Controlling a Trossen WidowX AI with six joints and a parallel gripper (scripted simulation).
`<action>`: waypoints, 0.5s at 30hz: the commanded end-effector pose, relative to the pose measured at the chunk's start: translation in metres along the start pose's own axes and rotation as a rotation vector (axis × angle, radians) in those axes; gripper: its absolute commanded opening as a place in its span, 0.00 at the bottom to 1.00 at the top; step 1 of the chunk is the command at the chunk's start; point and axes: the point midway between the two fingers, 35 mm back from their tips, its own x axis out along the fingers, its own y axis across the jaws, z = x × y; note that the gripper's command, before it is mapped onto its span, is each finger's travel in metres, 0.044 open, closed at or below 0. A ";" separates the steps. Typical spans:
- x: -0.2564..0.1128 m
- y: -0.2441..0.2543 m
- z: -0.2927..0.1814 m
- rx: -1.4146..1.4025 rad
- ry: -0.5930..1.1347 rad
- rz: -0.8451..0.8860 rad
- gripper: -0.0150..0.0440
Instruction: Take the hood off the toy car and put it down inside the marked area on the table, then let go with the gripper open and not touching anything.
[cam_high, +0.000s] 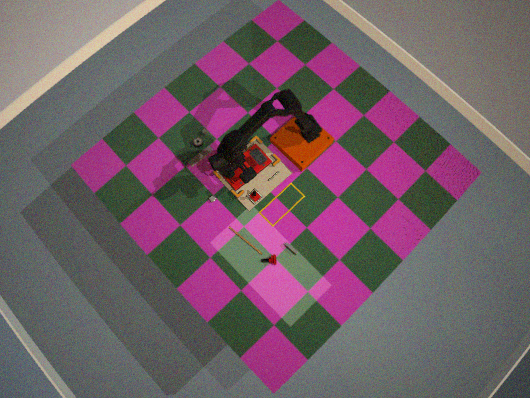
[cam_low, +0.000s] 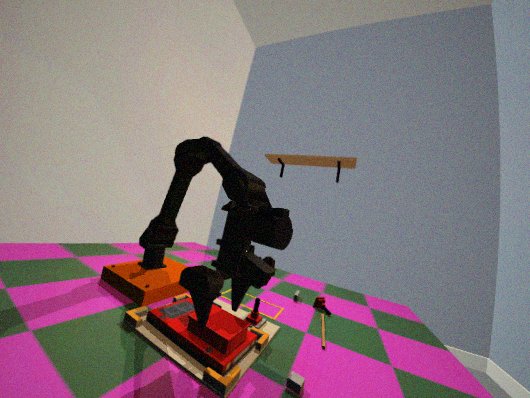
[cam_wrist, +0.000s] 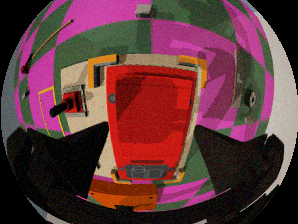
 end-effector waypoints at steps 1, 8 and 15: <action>0.003 0.001 0.000 -0.003 0.000 0.005 1.00; 0.006 0.001 0.000 -0.003 0.000 0.005 1.00; 0.010 0.001 0.000 -0.003 0.000 0.005 1.00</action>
